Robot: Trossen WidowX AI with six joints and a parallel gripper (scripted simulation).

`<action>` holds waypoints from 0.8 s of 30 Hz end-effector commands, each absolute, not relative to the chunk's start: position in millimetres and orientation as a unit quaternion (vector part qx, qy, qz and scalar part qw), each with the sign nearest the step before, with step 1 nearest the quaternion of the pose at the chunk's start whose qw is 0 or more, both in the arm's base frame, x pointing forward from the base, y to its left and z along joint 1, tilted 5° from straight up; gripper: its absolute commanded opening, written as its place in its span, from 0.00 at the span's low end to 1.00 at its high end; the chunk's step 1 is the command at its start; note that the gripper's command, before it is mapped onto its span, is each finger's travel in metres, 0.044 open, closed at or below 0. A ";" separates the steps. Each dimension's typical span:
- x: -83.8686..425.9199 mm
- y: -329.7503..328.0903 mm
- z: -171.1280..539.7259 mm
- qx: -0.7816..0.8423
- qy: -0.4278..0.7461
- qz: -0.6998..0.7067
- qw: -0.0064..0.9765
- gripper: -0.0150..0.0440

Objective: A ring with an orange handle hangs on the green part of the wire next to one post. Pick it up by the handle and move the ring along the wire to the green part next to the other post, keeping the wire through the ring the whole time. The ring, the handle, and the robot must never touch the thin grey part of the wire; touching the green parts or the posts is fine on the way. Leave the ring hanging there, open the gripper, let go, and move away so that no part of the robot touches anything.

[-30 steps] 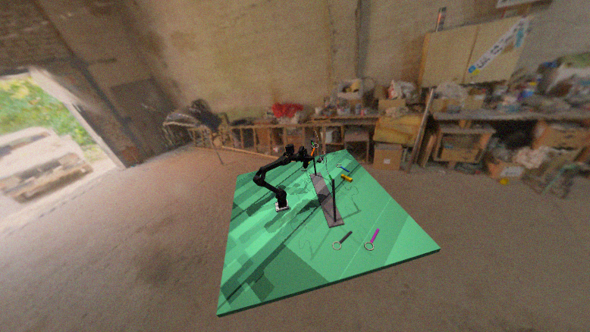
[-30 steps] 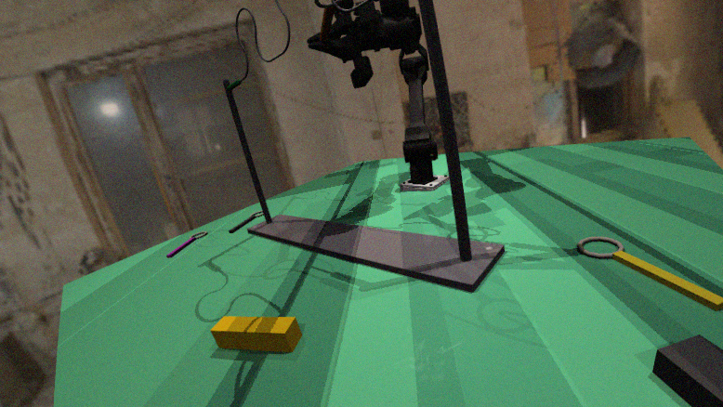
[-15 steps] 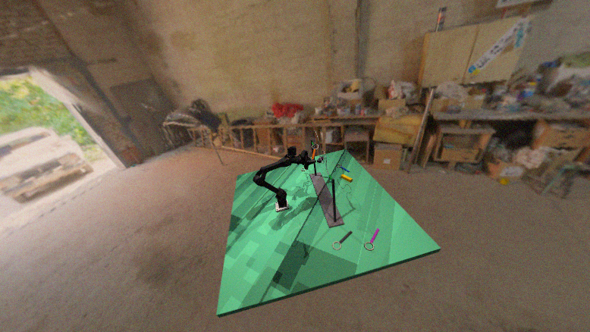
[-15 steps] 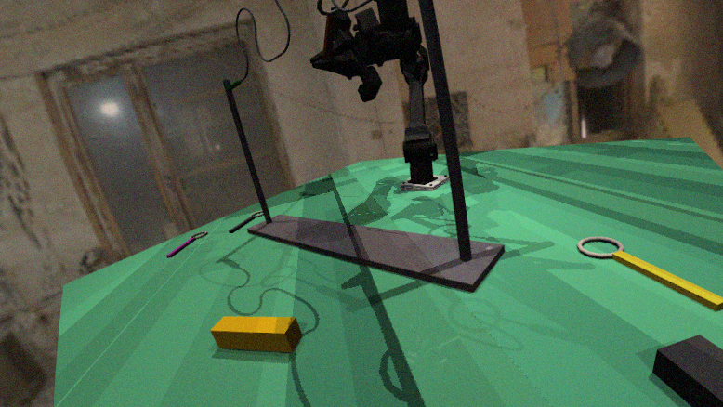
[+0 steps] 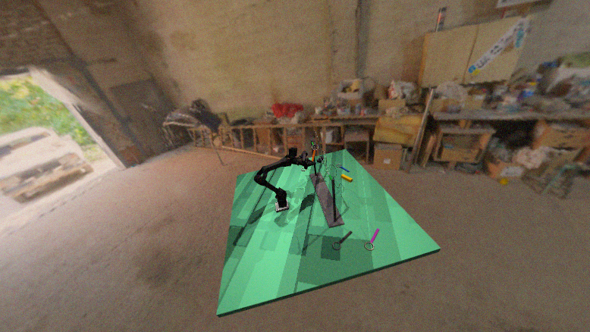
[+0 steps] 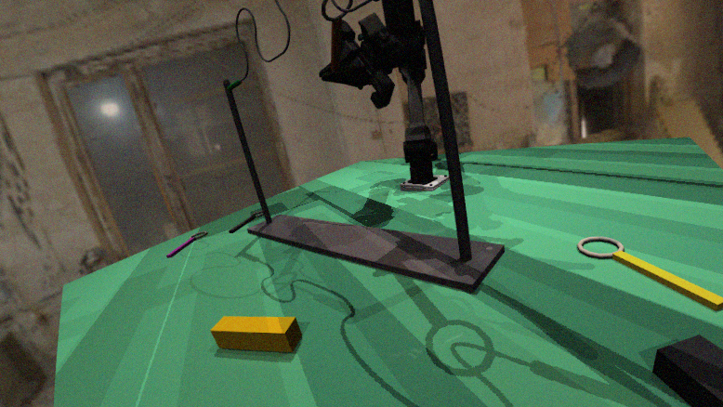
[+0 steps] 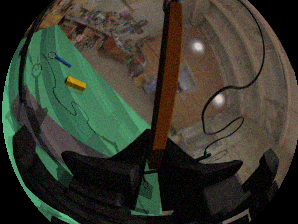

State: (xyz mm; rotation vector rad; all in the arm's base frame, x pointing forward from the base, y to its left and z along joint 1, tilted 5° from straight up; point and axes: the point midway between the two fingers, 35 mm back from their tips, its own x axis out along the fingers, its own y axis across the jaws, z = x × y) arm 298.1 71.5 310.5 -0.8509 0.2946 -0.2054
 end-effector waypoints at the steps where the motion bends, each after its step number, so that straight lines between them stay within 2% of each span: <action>1: 298.2 79.5 299.5 -0.384 0.152 -0.093 0.906 0.00; 24: 291.2 154.8 259.4 -0.134 0.194 -0.042 0.971 0.00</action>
